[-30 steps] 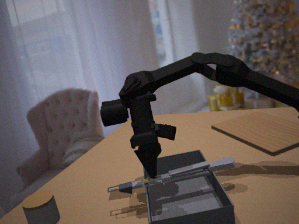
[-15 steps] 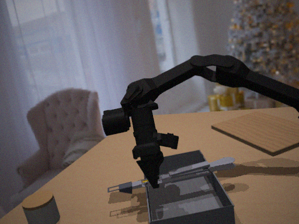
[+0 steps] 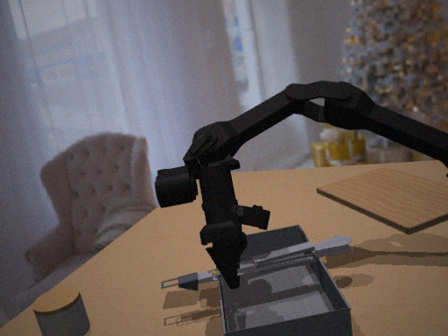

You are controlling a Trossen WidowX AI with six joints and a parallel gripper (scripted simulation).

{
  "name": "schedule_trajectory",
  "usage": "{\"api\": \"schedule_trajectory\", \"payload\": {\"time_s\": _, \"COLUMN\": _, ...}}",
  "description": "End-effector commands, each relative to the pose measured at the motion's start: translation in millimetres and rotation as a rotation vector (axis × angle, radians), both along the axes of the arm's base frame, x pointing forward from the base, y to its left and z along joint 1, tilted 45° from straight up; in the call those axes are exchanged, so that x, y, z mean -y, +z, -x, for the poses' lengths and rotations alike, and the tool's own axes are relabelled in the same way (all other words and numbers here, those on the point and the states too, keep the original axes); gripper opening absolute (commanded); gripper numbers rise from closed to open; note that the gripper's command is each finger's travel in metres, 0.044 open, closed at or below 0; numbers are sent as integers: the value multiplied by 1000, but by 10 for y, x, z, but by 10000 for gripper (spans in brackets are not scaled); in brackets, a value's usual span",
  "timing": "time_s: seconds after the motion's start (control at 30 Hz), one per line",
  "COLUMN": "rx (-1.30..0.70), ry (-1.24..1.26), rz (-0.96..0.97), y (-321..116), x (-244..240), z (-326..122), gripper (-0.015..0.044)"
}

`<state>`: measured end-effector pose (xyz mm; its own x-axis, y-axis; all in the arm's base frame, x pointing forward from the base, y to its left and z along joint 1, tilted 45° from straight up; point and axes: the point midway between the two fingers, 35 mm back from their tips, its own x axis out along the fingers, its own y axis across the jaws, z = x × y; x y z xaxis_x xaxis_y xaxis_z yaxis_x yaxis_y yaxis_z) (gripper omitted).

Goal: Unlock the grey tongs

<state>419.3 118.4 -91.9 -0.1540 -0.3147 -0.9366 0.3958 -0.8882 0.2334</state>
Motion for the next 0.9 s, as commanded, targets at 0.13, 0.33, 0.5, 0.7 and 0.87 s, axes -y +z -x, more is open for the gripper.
{"api": "schedule_trajectory", "payload": {"time_s": 0.13, "rx": -16, "ry": -7, "rz": 3, "y": -62, "x": 59, "z": 32, "gripper": 260}}
{"api": "schedule_trajectory", "payload": {"time_s": 0.33, "rx": -16, "ry": -7, "rz": 3, "y": -62, "x": 59, "z": 32, "gripper": 260}}
{"api": "schedule_trajectory", "payload": {"time_s": 0.5, "rx": -16, "ry": -7, "rz": 3, "y": -62, "x": 59, "z": 32, "gripper": 260}}
{"api": "schedule_trajectory", "payload": {"time_s": 0.7, "rx": -16, "ry": -7, "rz": 3, "y": -62, "x": 59, "z": 32, "gripper": 260}}
{"api": "schedule_trajectory", "payload": {"time_s": 0.87, "rx": -8, "ry": -4, "rz": 4, "y": -35, "x": 29, "z": 23, "gripper": 155}}
